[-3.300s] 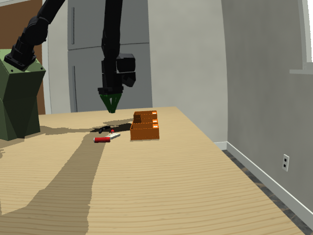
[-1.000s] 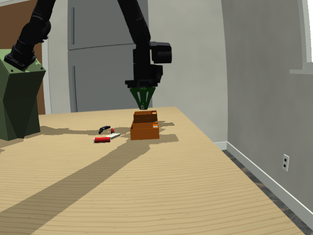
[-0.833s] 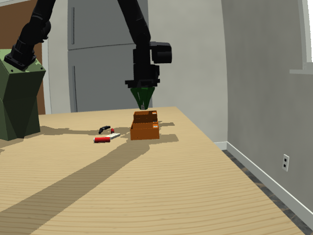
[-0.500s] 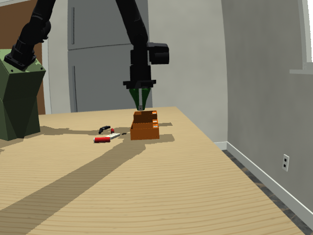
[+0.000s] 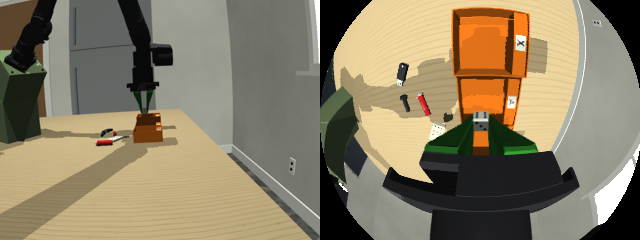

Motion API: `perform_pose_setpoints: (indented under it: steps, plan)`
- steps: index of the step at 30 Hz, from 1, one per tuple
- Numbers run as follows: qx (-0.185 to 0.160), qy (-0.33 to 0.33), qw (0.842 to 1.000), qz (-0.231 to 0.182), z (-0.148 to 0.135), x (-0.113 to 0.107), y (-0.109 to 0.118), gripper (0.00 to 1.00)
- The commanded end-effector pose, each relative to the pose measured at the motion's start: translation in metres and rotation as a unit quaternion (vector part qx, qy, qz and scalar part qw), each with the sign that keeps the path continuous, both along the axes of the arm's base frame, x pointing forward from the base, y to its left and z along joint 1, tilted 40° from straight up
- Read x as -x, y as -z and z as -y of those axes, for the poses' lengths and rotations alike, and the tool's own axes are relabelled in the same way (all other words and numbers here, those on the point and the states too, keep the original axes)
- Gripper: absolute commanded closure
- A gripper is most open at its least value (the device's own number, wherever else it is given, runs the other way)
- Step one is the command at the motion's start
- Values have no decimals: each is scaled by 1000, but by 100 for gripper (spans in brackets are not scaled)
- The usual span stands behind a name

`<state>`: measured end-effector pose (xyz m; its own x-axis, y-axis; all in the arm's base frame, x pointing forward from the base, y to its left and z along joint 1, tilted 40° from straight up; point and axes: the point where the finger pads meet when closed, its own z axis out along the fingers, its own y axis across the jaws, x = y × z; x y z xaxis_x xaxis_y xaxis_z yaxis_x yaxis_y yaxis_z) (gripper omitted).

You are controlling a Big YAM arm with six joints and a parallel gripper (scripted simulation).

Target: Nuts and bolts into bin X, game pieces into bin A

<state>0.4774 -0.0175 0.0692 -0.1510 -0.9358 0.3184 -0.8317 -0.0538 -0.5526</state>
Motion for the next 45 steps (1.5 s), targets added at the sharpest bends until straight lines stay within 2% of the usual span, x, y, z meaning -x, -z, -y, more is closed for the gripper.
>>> perform_pose_setpoints:
  steps: [1,11,22,26,27,35,37,38,40,45]
  plan:
    - [1,-3,1000,16,5,-10,-22,89]
    - [1,-5,1000,4,0,-13,-12,89]
    - [-1,-6,1000,14,-4,-15,-18,89]
    - [-2,-7,1000,13,-6,-11,-14,89]
    - [0,-5,1000,8,-1,-13,-6,89]
    - [1,-3,1000,10,9,-25,4,89]
    - [1,-3,1000,10,9,-25,4,89]
    - [0,-3,1000,29,10,-28,-12,89]
    - [1,-3,1000,10,12,-28,9,89]
    - [2,-3,1000,9,15,-33,17,89]
